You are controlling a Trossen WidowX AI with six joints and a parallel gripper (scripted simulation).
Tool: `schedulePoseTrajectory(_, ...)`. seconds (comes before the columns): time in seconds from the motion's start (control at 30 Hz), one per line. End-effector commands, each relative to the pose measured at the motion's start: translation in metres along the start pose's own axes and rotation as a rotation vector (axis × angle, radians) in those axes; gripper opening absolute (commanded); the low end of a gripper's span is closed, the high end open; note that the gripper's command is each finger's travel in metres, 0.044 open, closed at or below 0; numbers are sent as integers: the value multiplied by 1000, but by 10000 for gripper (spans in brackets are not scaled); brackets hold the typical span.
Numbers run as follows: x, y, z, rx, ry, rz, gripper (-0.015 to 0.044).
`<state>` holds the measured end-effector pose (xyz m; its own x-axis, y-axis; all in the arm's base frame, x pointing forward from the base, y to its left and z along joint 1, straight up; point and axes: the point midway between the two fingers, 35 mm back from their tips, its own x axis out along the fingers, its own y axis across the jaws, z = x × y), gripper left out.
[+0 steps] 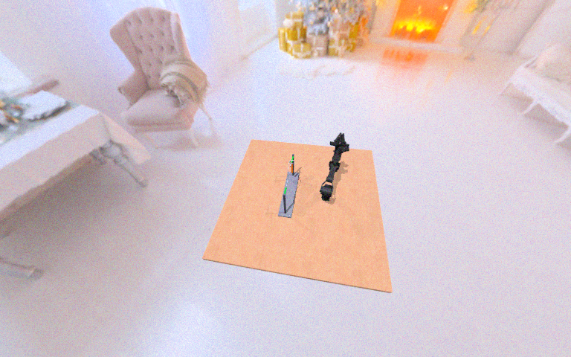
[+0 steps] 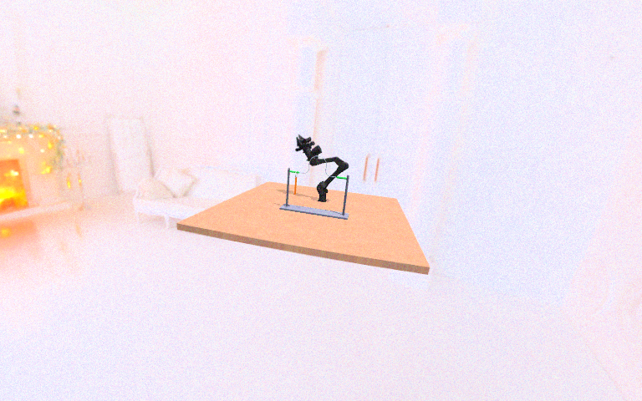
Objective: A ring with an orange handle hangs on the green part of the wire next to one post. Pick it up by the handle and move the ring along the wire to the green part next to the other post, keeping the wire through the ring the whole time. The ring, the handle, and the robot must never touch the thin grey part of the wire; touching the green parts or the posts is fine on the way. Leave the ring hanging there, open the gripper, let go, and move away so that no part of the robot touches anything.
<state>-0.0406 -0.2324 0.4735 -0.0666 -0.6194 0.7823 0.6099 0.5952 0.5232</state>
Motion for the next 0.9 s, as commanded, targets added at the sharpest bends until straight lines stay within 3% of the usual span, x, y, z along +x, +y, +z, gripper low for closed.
schedulePoseTrajectory(0.0,-15,-29,-54,-97,213,-30,160)
schedulePoseTrajectory(0.2,-64,-57,-141,-223,575,24,160)
schedulePoseTrajectory(0.47,-167,-62,-233,-296,1019,273,160)
schedulePoseTrajectory(0.67,-259,-44,-267,-255,1264,559,160)
schedulePoseTrajectory(0.87,-350,-13,-267,-124,1397,882,160)
